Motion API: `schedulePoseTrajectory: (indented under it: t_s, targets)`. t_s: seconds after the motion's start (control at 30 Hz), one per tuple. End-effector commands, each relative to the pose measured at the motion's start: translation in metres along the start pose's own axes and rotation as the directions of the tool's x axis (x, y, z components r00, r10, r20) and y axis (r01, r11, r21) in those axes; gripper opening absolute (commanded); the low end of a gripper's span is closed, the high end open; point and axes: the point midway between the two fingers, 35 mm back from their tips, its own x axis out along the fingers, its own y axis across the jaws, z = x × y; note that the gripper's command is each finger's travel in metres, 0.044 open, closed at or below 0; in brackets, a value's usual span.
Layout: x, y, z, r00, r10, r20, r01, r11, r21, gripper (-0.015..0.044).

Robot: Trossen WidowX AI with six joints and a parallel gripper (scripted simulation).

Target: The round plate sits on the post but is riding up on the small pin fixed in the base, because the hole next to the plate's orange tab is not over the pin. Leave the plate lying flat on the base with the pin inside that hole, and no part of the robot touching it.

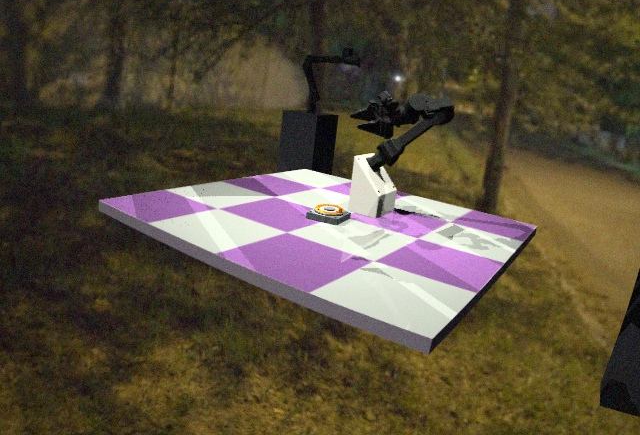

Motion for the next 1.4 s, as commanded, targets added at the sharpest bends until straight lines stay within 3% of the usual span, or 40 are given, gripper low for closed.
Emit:
schedulePoseTrajectory:
  t_s: [0.0,0.1,0.3,0.47,0.57,0.67,1.0,1.37]
  targets:
    - [0.004,-0.001,-0.004,1.000,0.001,-0.019,-0.001,1.000,-0.016,0.0374]
    - [0.048,-0.013,-0.065,0.963,0.012,-0.270,-0.067,0.979,-0.195,0.0295]
    - [0.076,-0.031,-0.129,0.858,0.029,-0.512,-0.208,0.932,-0.296,0.0137]
    - [0.087,-0.065,-0.226,0.567,0.106,-0.817,-0.498,0.834,-0.237,0.0006]
    - [0.082,-0.077,-0.257,0.435,0.162,-0.886,-0.588,0.796,-0.143,0.0000]
    - [0.066,-0.093,-0.296,0.233,0.277,-0.932,-0.682,0.730,0.046,0.0000]
    - [0.062,-0.094,-0.302,0.218,0.287,-0.933,-0.687,0.724,0.062,0.0000]
    - [0.070,-0.082,-0.345,0.216,0.288,-0.933,-0.687,0.724,0.065,0.0000]
